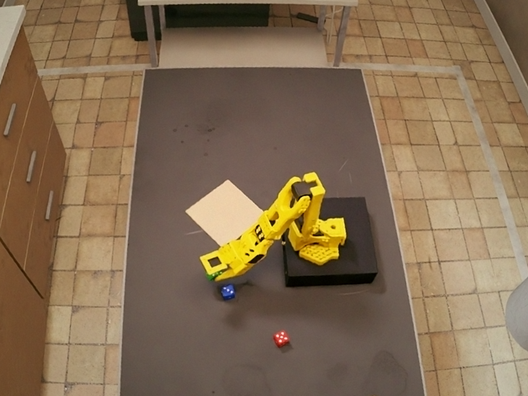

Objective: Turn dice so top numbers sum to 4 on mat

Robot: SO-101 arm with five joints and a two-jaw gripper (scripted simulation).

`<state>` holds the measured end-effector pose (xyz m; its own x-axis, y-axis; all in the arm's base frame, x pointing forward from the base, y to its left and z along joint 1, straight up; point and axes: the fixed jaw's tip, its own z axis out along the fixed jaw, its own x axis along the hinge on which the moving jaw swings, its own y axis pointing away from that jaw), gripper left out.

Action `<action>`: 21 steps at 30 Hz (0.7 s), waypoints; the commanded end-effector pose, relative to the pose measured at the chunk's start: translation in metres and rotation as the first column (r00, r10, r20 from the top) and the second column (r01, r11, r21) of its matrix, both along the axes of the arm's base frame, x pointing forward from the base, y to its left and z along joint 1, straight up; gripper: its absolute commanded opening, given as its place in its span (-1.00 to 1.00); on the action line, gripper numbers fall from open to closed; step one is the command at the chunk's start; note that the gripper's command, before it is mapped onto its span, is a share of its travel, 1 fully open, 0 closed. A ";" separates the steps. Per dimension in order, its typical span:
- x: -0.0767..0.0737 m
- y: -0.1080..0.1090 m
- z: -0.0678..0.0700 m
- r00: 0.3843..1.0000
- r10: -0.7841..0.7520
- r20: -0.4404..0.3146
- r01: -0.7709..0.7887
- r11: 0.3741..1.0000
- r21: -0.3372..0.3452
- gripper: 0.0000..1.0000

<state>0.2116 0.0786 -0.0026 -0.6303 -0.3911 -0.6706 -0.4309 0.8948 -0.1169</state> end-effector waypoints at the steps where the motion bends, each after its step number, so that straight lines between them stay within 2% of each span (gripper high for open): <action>1: 0.000 -0.002 0.000 1.000 -0.017 0.006 0.017 1.000 0.012 -1.00; 13: 0.012 -0.009 -0.001 0.993 -0.084 0.077 0.079 0.995 0.060 -1.00; 21: 0.027 -0.022 -0.002 0.964 -0.189 0.186 0.164 0.976 0.141 -1.00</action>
